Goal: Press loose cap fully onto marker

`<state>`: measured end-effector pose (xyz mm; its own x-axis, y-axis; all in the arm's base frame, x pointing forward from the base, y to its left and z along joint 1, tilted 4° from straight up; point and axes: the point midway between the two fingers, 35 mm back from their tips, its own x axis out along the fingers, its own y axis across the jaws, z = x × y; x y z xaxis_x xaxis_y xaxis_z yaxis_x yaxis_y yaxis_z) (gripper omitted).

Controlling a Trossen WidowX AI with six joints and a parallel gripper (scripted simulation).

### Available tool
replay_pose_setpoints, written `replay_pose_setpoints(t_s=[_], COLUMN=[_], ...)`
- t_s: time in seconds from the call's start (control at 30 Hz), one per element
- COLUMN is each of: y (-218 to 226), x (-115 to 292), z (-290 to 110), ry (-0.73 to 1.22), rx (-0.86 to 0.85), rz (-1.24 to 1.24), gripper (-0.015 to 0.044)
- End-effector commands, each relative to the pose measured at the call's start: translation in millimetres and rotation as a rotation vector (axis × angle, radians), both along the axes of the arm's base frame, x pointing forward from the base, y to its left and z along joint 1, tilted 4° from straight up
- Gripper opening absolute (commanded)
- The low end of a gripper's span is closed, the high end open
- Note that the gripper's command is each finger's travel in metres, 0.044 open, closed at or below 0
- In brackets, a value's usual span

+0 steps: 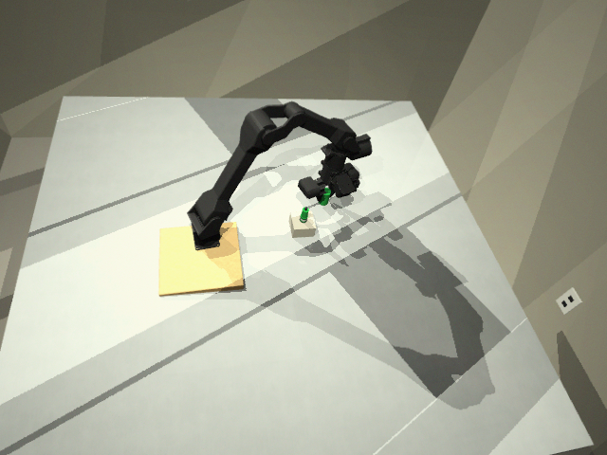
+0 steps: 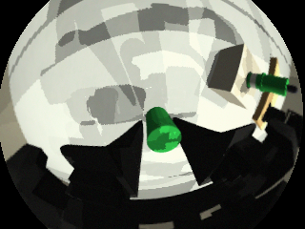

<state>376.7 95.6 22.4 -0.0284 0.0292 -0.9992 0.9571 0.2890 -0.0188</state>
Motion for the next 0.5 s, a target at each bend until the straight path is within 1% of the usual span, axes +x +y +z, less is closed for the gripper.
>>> replay_pose_setpoints(t_s=[0.0,0.23,0.33,0.37,0.47], y=[-1,-1,0,0,0], x=[-1,0,0,0,1], z=[-2,-2,3,5,13], ry=[0.002,0.001,0.001,0.001,0.001], rx=[-0.005,-0.005,-0.005,-0.005,-0.005], rz=[-0.005,-0.005,-0.005,-0.005,-0.005], gripper=[0.0139,0.0092,0.0013,0.0,0.0])
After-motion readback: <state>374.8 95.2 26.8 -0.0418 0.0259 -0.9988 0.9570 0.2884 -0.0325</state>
